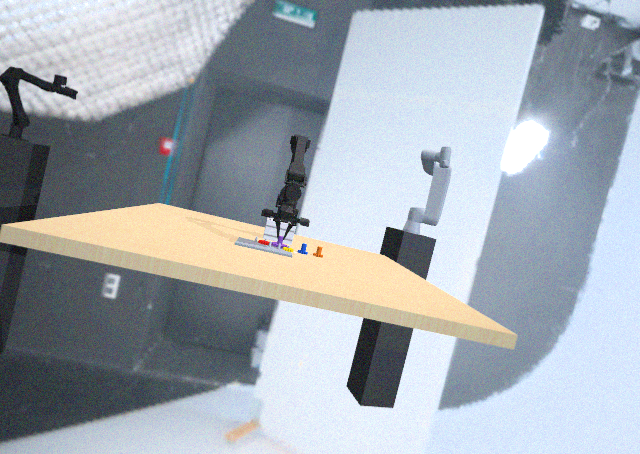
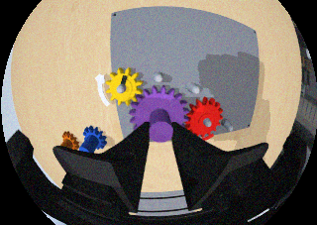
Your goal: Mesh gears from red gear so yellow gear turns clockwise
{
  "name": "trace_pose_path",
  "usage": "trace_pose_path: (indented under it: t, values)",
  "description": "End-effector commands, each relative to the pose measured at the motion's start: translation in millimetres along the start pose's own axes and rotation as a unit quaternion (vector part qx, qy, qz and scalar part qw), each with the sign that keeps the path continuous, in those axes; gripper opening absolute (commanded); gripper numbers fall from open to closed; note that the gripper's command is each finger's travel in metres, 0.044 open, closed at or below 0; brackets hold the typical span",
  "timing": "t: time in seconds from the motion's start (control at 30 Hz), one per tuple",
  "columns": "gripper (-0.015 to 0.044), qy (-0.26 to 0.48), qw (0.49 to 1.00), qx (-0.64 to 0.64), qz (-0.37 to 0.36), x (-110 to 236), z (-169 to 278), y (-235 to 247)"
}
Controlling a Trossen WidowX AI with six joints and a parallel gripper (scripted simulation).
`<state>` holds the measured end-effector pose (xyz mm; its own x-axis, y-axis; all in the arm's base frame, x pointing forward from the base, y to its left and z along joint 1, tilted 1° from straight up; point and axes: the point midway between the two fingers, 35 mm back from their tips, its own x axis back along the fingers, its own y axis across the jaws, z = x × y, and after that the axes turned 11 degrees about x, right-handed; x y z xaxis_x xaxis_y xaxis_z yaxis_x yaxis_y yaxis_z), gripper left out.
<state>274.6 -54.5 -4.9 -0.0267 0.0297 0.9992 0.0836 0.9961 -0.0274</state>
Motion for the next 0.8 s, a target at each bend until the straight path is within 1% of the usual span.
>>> trace_pose_path:
  t: [0.0,0.5,0.77]
  values:
    - [0.0000,0.001,1.000,-0.020,-0.001,-0.9,1.8,0.6]
    - [0.0000,0.001,0.990,-0.141,-0.001,-1.8,-0.2,-0.4]
    - [0.0000,0.001,0.992,-0.126,-0.001,-2.4,1.8,0.6]
